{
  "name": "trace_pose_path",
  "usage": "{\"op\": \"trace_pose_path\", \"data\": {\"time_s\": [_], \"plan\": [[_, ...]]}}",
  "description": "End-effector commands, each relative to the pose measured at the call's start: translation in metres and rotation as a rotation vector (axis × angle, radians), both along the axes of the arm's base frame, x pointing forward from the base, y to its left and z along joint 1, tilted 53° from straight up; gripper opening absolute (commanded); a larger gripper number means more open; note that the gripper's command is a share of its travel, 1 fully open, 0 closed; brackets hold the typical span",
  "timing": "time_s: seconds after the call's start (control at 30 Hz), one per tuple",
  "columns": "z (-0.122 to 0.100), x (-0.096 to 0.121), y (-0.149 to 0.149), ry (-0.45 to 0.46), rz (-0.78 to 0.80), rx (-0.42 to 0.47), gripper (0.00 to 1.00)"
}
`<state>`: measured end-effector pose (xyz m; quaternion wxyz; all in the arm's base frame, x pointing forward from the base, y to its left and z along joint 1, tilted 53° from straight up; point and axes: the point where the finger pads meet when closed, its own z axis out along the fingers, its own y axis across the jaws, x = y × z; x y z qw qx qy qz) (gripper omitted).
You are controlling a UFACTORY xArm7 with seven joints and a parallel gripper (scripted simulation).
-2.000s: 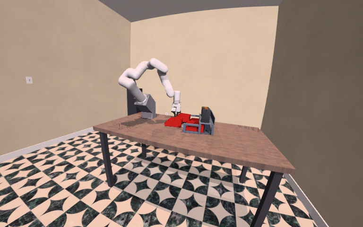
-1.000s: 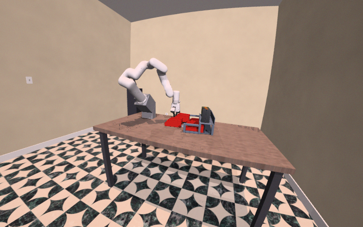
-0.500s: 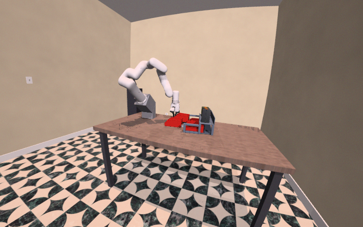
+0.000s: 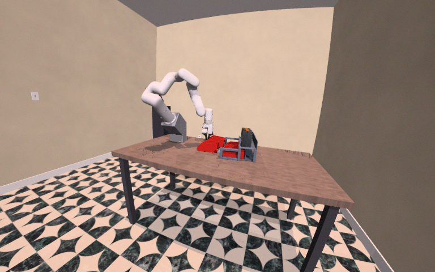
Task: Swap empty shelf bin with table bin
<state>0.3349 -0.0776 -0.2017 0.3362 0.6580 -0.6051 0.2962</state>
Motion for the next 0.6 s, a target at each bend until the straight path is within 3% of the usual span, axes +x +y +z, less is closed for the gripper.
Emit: {"op": "trace_pose_path", "data": {"time_s": [0.0, 0.57], "plan": [[0.0003, -0.0040, 0.0017, -0.002, 0.003, 0.003, 0.00], [0.0008, -0.0101, 0.0014, -0.002, 0.003, 0.003, 0.00]]}}
